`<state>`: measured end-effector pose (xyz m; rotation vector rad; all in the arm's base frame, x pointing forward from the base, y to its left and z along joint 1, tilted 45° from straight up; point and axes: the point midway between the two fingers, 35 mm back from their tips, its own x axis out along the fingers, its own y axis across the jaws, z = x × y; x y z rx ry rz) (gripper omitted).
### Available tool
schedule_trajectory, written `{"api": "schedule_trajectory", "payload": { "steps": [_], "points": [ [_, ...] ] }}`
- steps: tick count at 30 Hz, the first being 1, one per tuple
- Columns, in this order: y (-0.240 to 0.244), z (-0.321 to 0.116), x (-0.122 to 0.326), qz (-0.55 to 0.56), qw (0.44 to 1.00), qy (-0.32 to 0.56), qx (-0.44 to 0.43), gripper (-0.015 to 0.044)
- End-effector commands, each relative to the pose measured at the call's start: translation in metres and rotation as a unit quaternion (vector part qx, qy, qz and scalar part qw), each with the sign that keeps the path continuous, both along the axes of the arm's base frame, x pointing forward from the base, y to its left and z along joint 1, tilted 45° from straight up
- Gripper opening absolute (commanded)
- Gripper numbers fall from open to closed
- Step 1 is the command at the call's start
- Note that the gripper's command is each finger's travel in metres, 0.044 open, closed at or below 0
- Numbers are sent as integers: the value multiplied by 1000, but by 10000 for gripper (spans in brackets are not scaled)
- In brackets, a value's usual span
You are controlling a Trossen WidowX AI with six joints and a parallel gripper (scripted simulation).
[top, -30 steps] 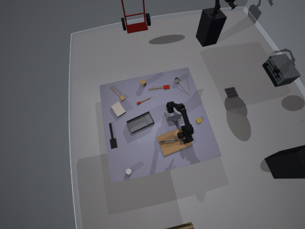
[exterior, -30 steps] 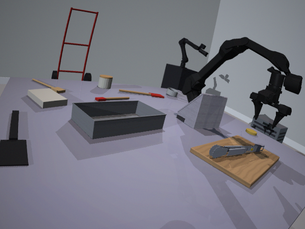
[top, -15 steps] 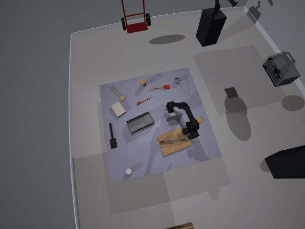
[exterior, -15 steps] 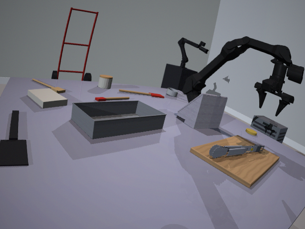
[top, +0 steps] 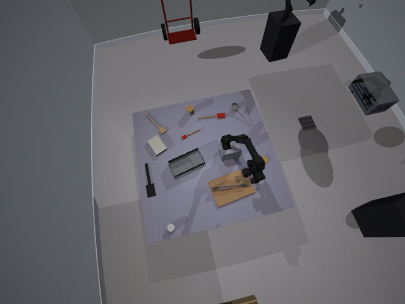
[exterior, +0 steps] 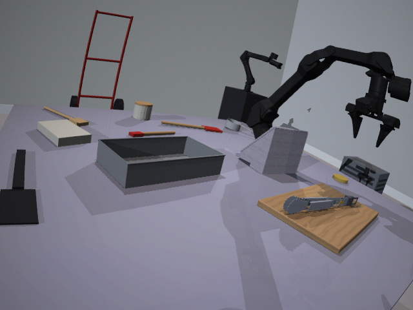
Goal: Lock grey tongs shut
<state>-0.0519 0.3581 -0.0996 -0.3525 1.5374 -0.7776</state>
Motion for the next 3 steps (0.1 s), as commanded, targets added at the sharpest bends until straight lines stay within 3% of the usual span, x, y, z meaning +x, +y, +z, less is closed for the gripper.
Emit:
{"api": "schedule_trajectory", "payload": {
  "steps": [1,3],
  "points": [
    [0,0,0,-3,1000,0,-1,440],
    [0,0,0,-3,1000,0,-1,440]
  ]
}}
